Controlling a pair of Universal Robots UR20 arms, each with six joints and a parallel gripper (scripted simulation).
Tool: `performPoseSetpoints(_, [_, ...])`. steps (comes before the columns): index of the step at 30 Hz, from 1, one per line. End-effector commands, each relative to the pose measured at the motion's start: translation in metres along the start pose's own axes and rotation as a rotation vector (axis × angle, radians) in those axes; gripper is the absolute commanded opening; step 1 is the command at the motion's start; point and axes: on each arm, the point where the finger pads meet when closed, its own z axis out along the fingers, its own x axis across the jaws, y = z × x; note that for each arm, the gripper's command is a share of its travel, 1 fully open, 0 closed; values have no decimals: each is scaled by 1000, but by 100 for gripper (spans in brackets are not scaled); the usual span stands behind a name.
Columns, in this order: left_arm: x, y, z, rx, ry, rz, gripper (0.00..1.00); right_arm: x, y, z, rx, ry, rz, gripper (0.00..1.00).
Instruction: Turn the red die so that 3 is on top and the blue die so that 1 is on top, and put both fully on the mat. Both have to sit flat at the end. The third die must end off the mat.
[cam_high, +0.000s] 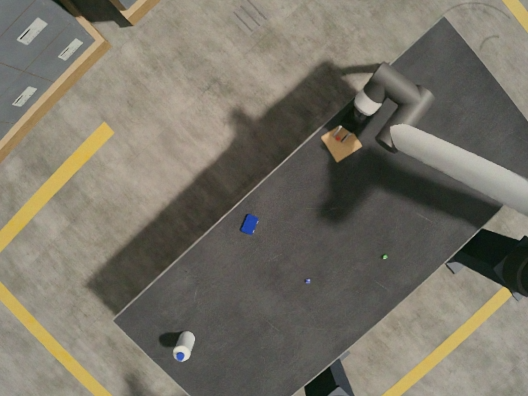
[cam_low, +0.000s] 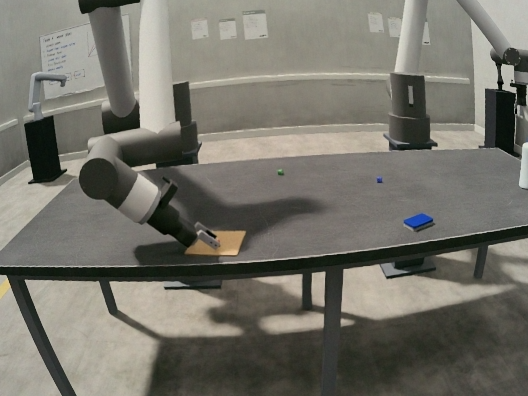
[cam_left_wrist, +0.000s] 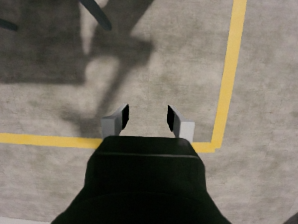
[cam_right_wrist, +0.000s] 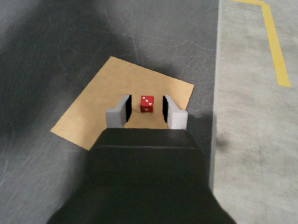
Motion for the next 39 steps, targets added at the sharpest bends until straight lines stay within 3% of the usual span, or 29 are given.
performPoseSetpoints(1, [0,0,-1,-1,0,0,100,0,-1,-1,0,1,-1,93])
performPoseSetpoints(22, [0,0,-1,-1,0,0,100,0,-4,-4,0,1,-1,93])
performPoseSetpoints(39, [0,0,-1,-1,0,0,100,0,-37,-37,0,1,-1,93])
